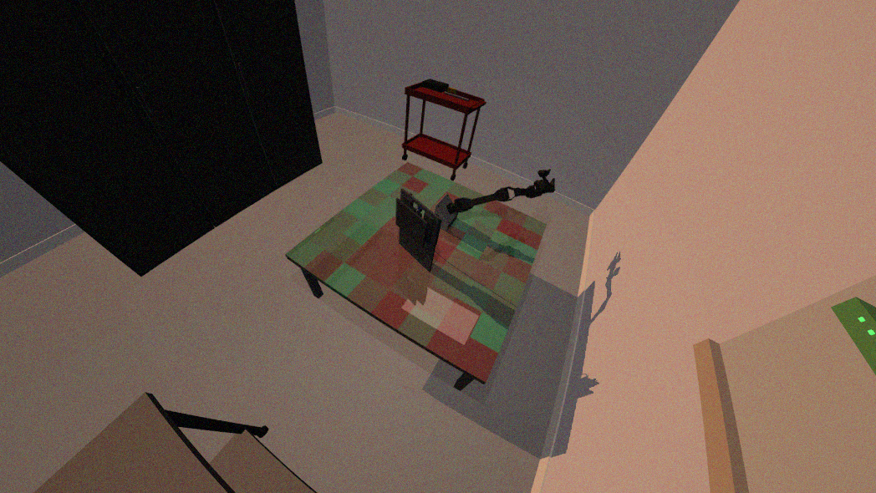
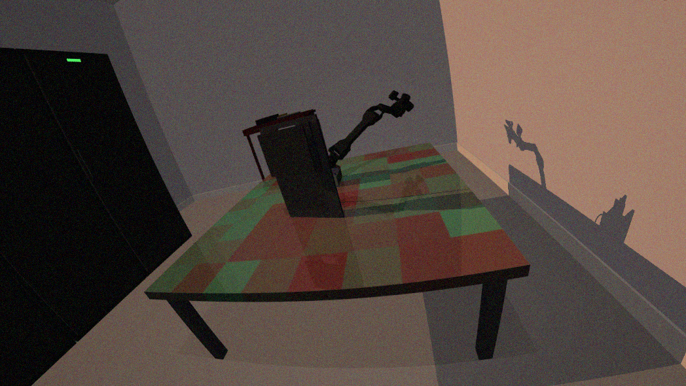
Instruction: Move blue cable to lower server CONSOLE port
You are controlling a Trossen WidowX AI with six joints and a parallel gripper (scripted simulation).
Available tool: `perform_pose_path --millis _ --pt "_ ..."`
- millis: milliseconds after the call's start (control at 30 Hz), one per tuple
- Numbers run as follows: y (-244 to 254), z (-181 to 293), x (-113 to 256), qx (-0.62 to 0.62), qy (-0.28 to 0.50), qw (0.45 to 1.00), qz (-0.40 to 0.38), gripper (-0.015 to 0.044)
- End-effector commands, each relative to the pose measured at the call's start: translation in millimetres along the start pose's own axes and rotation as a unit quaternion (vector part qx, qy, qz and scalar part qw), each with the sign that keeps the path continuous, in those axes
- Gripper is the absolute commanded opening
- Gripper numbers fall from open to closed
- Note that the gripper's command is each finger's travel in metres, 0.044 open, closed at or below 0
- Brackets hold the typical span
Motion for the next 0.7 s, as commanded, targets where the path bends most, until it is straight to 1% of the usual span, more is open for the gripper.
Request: perform_pose_path --millis 0,67,167,433,667 --pt "2.1 0.8 1.7 -0.001 0.0 1.0 -0.003 0.0374" --pt "18.2 7.2 15.7 -0.005 -0.002 1.0 -0.029 0.0321" --pt "51.2 22.5 49.7 -0.015 -0.002 0.996 -0.086 0.0242" --pt "117.6 64.0 153.7 -0.047 0.015 0.97 -0.239 0.0239" --pt "147.0 100.0 255.5 -0.078 0.056 0.925 -0.368 0.0239"
Point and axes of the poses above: the point midway between the two fingers, 35 mm back from their tips, its own x axis back along the fingers, its own y axis across the jaws, z = x × y, the point moved 6 cm from there along x, back along the fingers, and after that the axes turned 1 degree about -x, right-handed, at the moved point
